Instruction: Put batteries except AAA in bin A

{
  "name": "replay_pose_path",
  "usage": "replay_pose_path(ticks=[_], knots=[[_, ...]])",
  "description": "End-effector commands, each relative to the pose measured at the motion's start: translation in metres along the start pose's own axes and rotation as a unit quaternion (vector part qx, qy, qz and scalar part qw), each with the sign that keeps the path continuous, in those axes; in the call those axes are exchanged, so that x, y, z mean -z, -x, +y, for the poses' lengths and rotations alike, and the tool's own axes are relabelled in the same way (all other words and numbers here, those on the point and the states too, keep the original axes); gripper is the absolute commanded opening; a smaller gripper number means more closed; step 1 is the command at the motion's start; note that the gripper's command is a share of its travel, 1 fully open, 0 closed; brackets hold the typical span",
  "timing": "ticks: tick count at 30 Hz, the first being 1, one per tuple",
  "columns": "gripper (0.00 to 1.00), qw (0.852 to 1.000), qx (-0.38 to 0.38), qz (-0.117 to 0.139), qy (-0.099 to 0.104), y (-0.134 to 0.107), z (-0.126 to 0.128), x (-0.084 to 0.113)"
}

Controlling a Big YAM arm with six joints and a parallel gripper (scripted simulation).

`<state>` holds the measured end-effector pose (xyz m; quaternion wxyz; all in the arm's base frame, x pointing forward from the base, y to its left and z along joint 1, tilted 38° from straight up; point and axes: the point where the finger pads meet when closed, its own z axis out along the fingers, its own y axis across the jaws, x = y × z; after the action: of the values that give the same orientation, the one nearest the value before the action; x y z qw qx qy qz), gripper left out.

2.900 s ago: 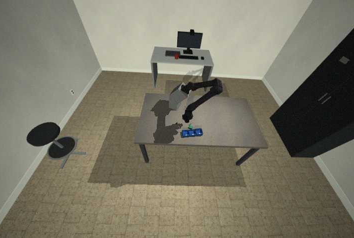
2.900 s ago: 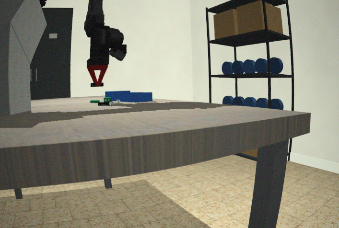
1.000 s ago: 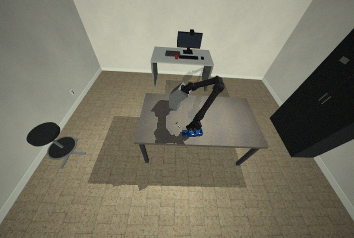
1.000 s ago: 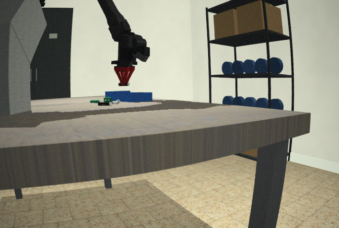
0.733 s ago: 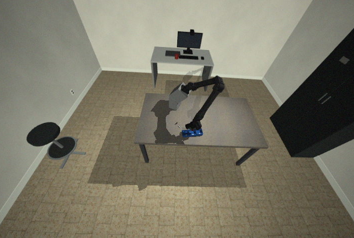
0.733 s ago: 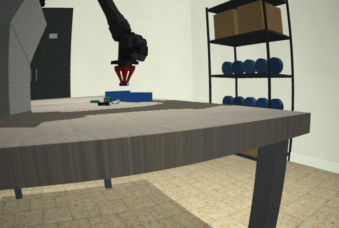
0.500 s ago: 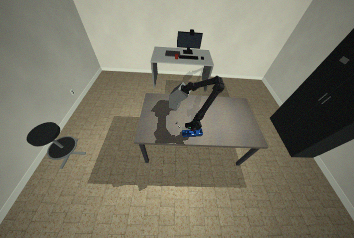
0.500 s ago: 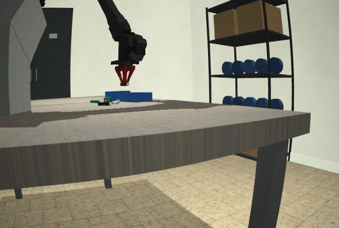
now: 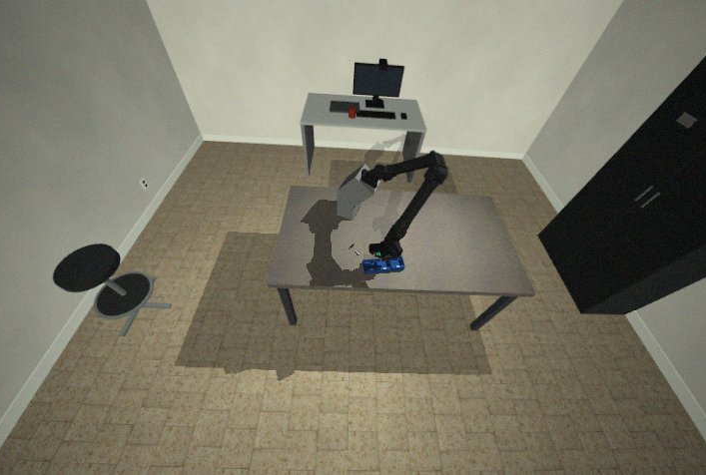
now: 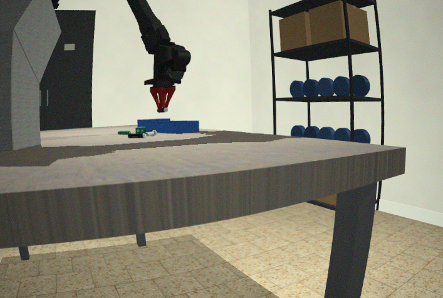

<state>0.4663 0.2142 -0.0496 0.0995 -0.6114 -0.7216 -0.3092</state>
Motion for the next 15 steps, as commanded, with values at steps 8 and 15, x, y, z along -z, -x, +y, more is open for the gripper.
replay_pose_path(ticks=[8,15], knots=[[0.09,1.000,-0.001,-0.002,0.008,-0.001,0.010,0.001],[0.09,1.000,0.001,0.000,0.006,-0.004,0.008,-0.011]])
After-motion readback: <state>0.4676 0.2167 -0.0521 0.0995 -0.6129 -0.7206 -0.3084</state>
